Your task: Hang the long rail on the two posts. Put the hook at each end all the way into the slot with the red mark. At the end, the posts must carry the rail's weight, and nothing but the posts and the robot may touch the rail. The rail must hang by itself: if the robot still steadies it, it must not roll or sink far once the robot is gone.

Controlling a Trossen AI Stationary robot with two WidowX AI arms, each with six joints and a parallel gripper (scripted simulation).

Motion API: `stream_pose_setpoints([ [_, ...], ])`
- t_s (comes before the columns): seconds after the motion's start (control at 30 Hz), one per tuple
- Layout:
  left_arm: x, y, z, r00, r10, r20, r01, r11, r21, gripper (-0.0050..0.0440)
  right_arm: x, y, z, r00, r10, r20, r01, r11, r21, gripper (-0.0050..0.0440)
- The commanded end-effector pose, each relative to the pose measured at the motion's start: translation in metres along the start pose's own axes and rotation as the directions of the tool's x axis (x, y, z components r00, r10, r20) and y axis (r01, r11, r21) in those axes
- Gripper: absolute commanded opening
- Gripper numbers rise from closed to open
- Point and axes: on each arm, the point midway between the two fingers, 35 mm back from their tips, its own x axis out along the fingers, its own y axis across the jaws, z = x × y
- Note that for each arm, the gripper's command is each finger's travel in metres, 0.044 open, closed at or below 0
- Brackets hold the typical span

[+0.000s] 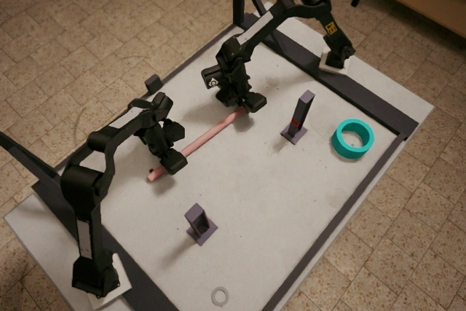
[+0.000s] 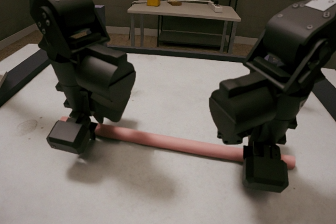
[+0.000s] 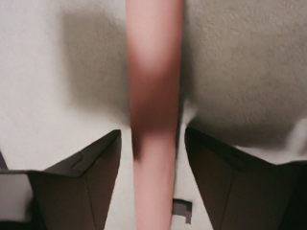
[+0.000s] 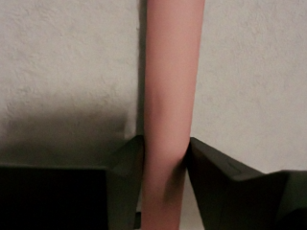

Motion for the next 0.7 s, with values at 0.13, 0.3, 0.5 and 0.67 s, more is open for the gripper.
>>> stream_pose_setpoints([
  [0.13,-0.0095,0.0016,0.0054,1.0,-0.008,0.029,0.008,1.0,-0.008,0.0146,-0.0088,0.0004,0.0027,1.0,0.016,0.021,-0.016,1.0,0.006,-0.0003],
  [0.3,-0.0095,0.0016,0.0054,1.0,-0.008,0.029,0.008,1.0,-0.008,0.0126,-0.0088,0.0004,0.0027,1.0,0.016,0.021,-0.016,1.0,0.006,-0.0012],
  [0.5,-0.0095,0.0016,0.0054,1.0,-0.008,0.029,0.008,1.0,-0.008,0.0086,-0.0088,0.0004,0.0027,1.0,0.016,0.021,-0.016,1.0,0.006,-0.005],
  [0.67,-0.0095,0.0016,0.0054,1.0,-0.008,0.029,0.008,1.0,-0.008,0.0066,-0.0088,0.0004,0.0027,1.0,0.016,0.021,-0.016,1.0,0.006,-0.005],
])
